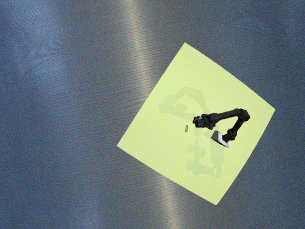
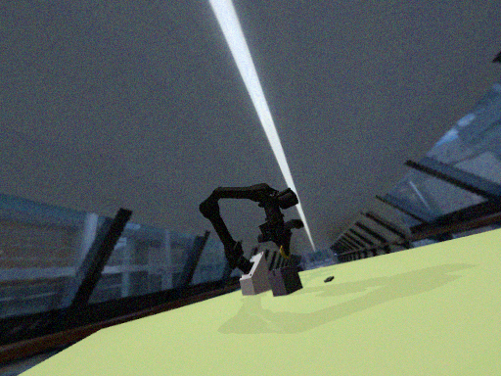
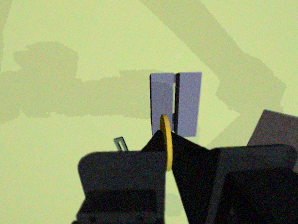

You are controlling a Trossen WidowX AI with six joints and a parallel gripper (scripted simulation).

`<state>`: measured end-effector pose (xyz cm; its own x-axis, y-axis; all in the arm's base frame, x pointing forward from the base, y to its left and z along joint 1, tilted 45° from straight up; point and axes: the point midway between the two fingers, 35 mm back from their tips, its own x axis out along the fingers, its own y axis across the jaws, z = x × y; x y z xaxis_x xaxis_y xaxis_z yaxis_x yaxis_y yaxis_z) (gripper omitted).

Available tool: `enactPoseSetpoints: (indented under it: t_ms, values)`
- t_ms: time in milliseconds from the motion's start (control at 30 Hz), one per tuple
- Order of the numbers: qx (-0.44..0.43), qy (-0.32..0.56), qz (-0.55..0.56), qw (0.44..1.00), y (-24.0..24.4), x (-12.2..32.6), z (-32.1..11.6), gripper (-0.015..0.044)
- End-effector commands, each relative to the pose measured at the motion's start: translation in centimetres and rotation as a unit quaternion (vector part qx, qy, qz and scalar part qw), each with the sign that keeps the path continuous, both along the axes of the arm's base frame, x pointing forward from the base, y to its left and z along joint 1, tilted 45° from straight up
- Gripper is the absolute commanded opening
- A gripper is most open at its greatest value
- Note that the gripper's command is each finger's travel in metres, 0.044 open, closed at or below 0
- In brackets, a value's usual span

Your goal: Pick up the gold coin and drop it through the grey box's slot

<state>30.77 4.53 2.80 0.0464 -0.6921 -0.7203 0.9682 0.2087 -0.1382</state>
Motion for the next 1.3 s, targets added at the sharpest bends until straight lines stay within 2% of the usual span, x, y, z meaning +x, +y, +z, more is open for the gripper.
enactPoseSetpoints:
  t_ms: [0, 267, 1267]
  values:
    - [-0.001, 0.0, 0.001, 1.0, -0.7, -0.5, 0.5, 0.0]
    - [-0.002, 0.0, 0.001, 1.0, -1.9, -1.6, 1.3, 0.0]
    - [-0.001, 0.002, -0.001, 1.0, -1.9, -1.5, 1.3, 0.0]
